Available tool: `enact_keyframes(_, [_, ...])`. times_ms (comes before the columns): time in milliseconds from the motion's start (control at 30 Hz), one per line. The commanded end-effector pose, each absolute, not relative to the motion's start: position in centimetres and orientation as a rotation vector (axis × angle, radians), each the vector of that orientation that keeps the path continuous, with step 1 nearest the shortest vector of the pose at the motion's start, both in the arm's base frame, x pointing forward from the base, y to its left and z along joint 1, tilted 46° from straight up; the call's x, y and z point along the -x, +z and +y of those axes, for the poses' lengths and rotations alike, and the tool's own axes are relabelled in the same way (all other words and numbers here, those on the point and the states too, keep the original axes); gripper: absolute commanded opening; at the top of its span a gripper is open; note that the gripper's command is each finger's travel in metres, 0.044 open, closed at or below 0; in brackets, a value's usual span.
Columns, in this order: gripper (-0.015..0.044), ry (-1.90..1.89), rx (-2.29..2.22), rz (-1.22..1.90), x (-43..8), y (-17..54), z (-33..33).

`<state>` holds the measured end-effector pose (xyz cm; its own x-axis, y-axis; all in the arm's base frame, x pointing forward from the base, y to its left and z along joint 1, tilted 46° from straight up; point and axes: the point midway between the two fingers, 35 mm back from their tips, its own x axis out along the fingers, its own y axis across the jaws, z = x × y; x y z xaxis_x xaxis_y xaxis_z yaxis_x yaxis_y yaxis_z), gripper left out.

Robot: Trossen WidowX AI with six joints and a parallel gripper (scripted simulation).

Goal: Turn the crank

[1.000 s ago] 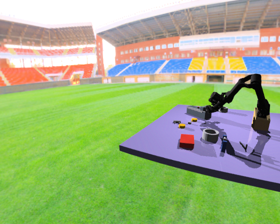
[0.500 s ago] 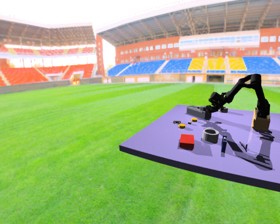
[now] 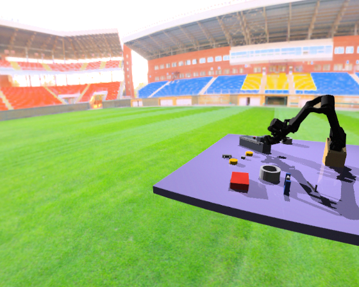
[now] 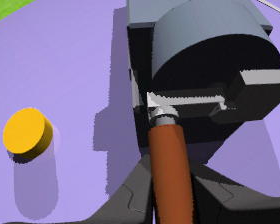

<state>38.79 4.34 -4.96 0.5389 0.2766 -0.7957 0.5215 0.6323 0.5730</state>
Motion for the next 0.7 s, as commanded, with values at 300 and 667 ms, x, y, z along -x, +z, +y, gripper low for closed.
enact_keyframes(300, [0.0000, -0.170, -0.911, 1.033, -38.6, -5.9, 5.1])
enact_keyframes(667, [0.0000, -0.170, -0.911, 1.033, -38.4, -6.6, 5.3])
